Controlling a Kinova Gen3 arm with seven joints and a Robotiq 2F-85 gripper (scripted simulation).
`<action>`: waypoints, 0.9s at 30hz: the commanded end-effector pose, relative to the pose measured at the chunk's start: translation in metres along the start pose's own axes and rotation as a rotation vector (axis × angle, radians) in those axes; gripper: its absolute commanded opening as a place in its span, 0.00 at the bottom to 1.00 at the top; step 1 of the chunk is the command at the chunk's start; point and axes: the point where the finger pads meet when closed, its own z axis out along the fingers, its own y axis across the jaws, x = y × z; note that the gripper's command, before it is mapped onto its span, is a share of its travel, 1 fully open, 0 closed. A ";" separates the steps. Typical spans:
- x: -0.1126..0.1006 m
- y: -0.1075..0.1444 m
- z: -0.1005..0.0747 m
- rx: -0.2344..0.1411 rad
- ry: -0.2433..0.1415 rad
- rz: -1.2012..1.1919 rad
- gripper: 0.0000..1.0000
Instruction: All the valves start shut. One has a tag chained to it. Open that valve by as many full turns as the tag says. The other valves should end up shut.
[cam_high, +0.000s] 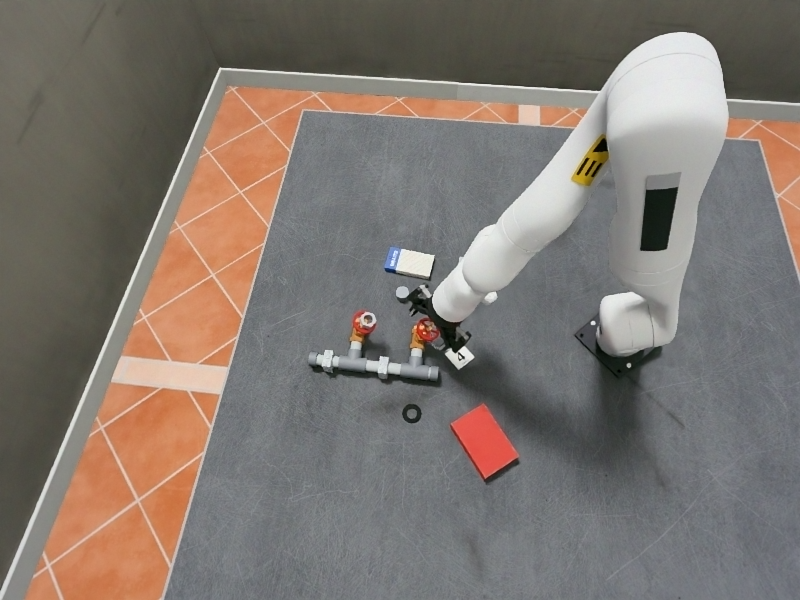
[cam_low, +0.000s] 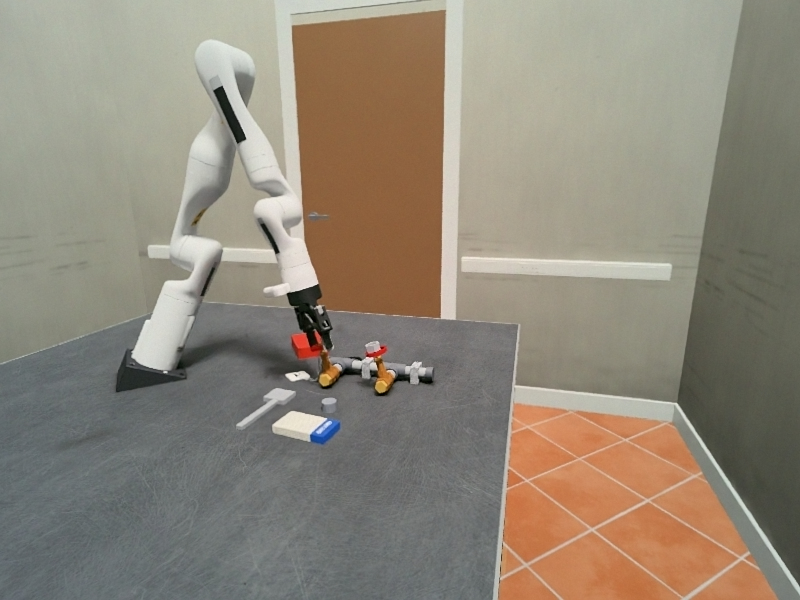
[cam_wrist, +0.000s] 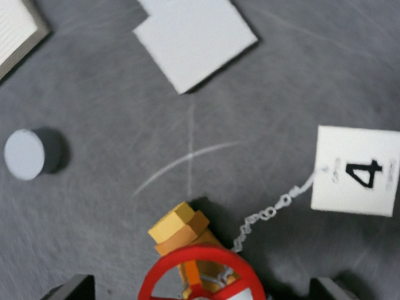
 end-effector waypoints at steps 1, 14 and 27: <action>0.000 0.000 0.000 0.002 0.001 0.092 1.00; 0.000 0.000 0.000 0.002 0.001 0.491 1.00; 0.000 0.000 0.000 0.002 0.000 0.913 1.00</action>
